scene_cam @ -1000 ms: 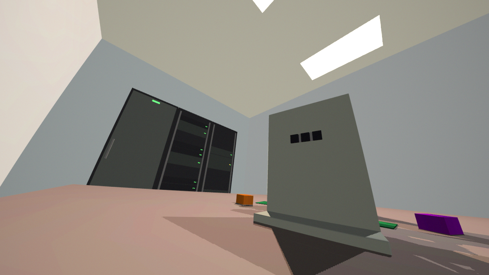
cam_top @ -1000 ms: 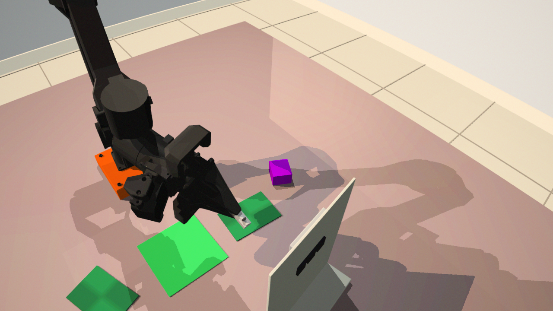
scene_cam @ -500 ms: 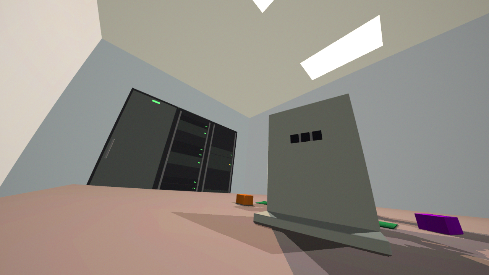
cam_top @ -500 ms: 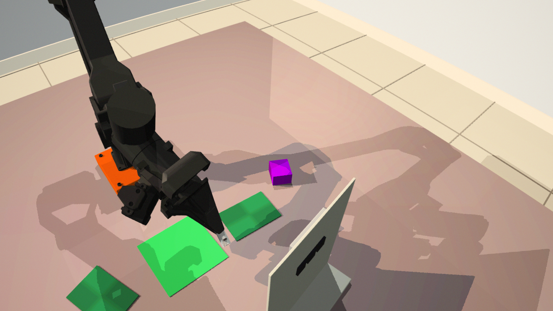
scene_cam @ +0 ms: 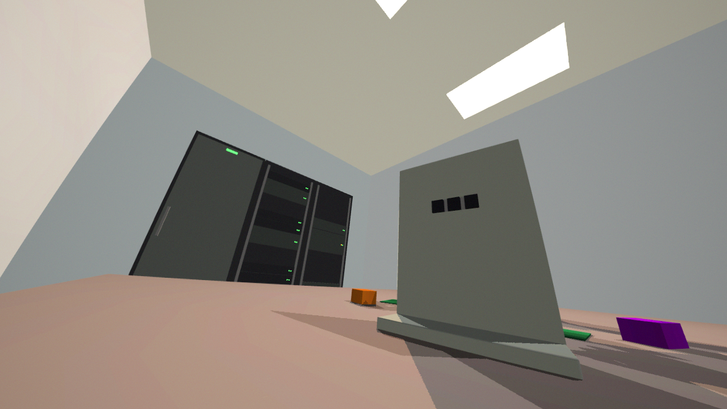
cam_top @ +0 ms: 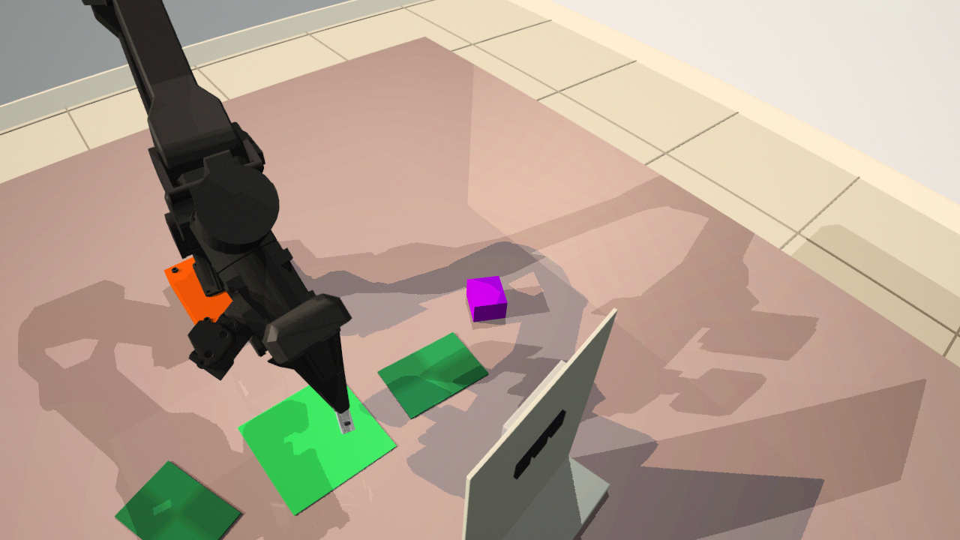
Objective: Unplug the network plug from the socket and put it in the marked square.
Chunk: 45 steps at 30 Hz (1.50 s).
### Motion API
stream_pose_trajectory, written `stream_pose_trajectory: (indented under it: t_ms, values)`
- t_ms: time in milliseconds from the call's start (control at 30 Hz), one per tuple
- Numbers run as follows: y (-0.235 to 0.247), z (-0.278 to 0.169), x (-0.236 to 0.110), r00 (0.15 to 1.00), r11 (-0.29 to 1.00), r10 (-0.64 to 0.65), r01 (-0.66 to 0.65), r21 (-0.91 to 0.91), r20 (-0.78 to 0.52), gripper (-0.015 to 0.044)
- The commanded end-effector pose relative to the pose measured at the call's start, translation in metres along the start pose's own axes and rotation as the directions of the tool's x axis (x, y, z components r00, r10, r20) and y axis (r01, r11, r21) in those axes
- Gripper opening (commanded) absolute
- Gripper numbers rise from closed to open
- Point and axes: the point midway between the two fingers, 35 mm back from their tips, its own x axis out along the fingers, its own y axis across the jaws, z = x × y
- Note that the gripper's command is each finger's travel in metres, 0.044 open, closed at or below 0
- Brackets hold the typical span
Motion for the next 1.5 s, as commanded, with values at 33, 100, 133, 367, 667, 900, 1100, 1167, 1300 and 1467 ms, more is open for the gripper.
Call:
stream_pose_trajectory:
  t_ms: [33, 100, 133, 367, 667, 900, 1100, 1167, 1300, 1467]
  values:
    - [-0.015, 0.008, -0.008, 0.994, 0.995, -0.096, 0.095, 0.006, 0.061, 0.0]
    - [-0.021, 0.01, -0.011, 0.988, 0.992, -0.13, 0.13, 0.01, 0.08, 0.0]
    - [-0.024, 0.011, -0.013, 0.985, 0.989, -0.147, 0.147, 0.011, 0.089, 0.0]
    - [-0.034, 0.015, -0.02, 0.971, 0.978, -0.207, 0.206, 0.018, 0.121, 0.0]
    - [-0.041, 0.016, -0.011, 0.971, 0.978, -0.207, 0.206, 0.018, 0.121, 0.0]
    - [-0.048, 0.017, -0.003, 0.971, 0.978, -0.207, 0.206, 0.018, 0.121, 0.0]
    - [-0.055, 0.018, 0.004, 0.971, 0.978, -0.207, 0.206, 0.018, 0.121, 0.0]
    - [-0.057, 0.019, 0.006, 0.971, 0.978, -0.207, 0.206, 0.018, 0.12, 0.0]
    - [-0.062, 0.019, 0.01, 0.971, 0.978, -0.207, 0.206, 0.018, 0.12, 0.0]
    - [-0.068, 0.02, 0.015, 0.971, 0.978, -0.207, 0.206, 0.018, 0.12, 0.0]
